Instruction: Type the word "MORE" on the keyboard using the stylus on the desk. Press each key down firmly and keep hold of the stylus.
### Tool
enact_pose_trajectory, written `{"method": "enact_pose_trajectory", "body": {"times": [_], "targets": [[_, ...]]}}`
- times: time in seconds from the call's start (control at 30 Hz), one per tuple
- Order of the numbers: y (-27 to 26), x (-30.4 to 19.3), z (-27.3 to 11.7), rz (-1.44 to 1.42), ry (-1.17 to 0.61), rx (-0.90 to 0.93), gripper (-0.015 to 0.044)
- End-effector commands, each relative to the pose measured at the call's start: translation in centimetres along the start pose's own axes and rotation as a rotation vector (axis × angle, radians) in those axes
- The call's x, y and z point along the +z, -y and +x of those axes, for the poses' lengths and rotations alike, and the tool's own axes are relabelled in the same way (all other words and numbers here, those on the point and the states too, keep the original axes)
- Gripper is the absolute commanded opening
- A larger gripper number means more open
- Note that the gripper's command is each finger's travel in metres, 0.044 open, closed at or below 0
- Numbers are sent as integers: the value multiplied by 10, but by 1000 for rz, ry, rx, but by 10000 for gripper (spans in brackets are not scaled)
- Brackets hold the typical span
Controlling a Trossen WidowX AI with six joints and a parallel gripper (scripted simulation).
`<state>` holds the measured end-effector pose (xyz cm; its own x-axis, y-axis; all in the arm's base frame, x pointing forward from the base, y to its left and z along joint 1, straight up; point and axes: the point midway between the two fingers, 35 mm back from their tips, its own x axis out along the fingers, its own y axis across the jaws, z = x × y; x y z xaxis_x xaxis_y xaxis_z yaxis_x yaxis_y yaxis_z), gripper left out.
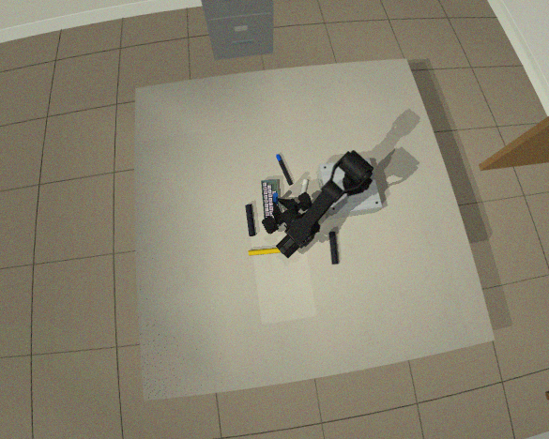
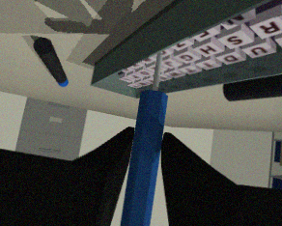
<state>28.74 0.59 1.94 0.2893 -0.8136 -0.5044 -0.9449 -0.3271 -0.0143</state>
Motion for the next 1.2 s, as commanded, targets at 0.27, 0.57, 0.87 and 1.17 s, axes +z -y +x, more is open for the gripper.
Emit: {"method": "enact_pose_trajectory", "body": {"times": [0.27,0.57,0.87,1.17], "targets": [[0,4,3,4,-4,-2,81],[0,3,2,4,-4,-2,81],[0,-27,-16,4,-4,-2,81],[0,-26,-15,2,0,-1,71]]}}
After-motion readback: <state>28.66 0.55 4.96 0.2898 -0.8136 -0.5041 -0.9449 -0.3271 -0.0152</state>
